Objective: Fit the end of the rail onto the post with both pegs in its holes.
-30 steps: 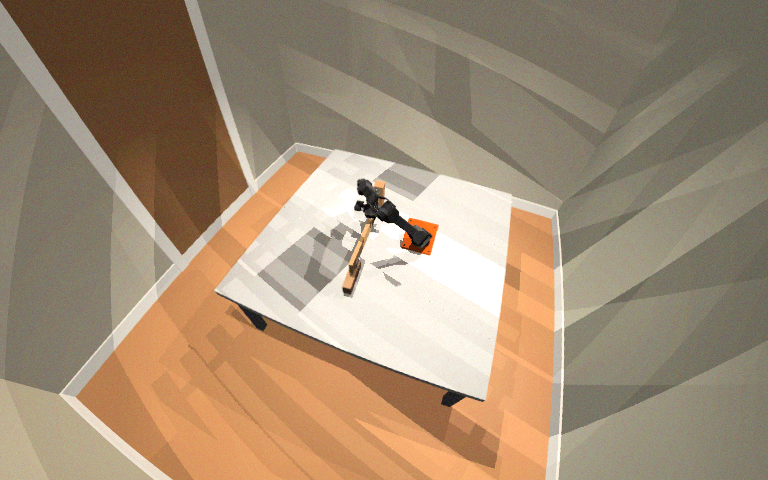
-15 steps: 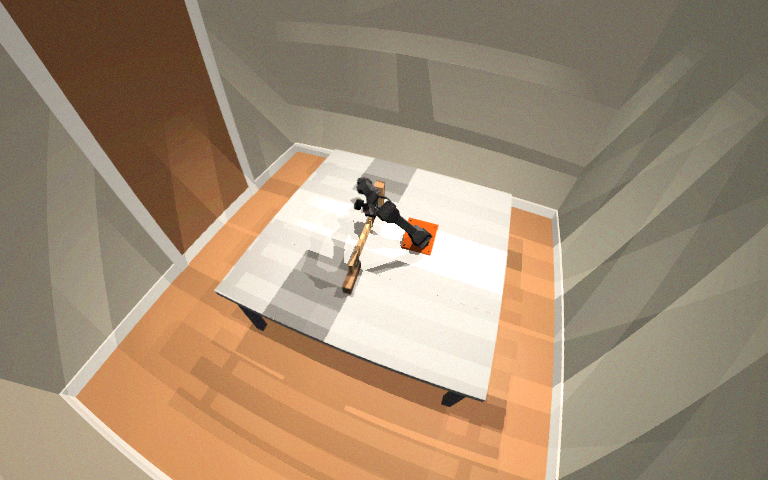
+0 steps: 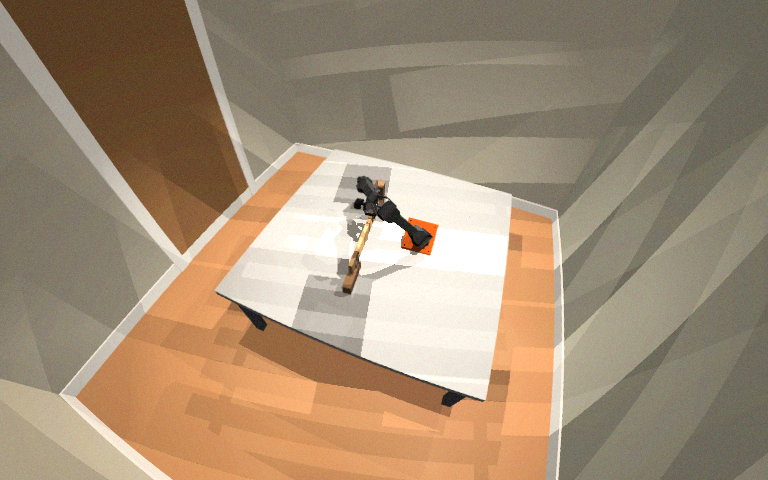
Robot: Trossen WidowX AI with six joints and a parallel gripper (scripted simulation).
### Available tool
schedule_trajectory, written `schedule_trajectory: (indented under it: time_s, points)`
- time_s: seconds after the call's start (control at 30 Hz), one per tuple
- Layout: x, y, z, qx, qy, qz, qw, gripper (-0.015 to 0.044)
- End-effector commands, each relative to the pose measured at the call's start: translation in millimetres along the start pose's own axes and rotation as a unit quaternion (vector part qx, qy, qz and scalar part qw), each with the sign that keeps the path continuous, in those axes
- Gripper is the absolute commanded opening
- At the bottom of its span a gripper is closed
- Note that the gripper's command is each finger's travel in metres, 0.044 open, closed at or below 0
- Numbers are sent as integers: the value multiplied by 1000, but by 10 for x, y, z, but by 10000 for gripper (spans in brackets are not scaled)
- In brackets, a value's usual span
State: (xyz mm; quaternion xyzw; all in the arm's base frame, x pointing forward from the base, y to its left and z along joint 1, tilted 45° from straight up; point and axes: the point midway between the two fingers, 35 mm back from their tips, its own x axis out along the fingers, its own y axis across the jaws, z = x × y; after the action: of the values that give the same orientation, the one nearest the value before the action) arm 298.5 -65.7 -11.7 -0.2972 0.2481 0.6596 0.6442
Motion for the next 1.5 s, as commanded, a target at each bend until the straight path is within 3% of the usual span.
schedule_trajectory:
  time_s: [0.0, 1.47]
  points:
    - [-90, -33, -9, -2, 5, -9, 1000, 0]
    - [-138, -14, -9, -2, 5, -9, 1000, 0]
